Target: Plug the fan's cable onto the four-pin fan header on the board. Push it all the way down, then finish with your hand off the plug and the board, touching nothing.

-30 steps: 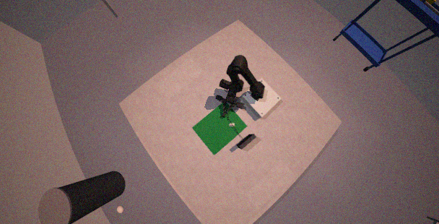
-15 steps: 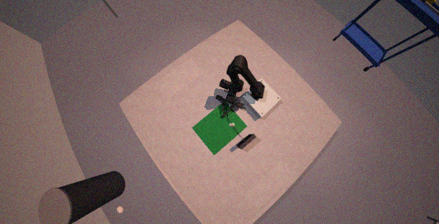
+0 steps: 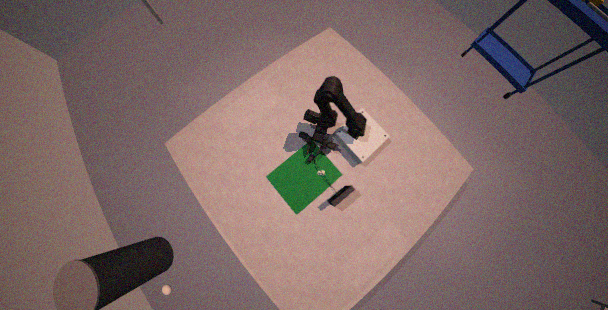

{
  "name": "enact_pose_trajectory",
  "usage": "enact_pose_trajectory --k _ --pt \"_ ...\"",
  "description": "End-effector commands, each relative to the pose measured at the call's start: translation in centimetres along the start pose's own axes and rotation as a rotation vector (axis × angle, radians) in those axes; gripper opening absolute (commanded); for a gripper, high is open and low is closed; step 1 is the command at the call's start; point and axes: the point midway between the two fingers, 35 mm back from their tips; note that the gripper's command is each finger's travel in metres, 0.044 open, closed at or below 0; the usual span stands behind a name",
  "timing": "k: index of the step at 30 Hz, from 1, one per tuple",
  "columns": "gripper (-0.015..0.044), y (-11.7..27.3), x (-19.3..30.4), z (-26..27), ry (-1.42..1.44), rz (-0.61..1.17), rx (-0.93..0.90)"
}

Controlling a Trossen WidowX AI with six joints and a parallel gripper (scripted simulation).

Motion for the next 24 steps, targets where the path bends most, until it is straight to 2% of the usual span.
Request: enact_pose_trajectory --k 1,7,8,16,24 --pt "0.0271 -0.1 0.1 -0.1 -0.003 0.008 -0.003" --pt "0.0429 -3.4 1.2 -4.0 -0.111 0.276 -0.092" --pt "0.0440 -3.9 1.0 -4.5 -0.127 0.328 -0.104" --pt "0.0440 -6.7 -3.7 -5.6 -0.205 0.801 -0.183" --pt "0.0440 -6.6 -6.9 -5.3 -0.215 0.978 -0.172"
Point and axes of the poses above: the point midway between the two fingers, 35 mm back from their tips, its own y axis back along the fingers, its own z axis across the jaws, x = y × z, and after that the axes turned 8 degrees about y, right-handed
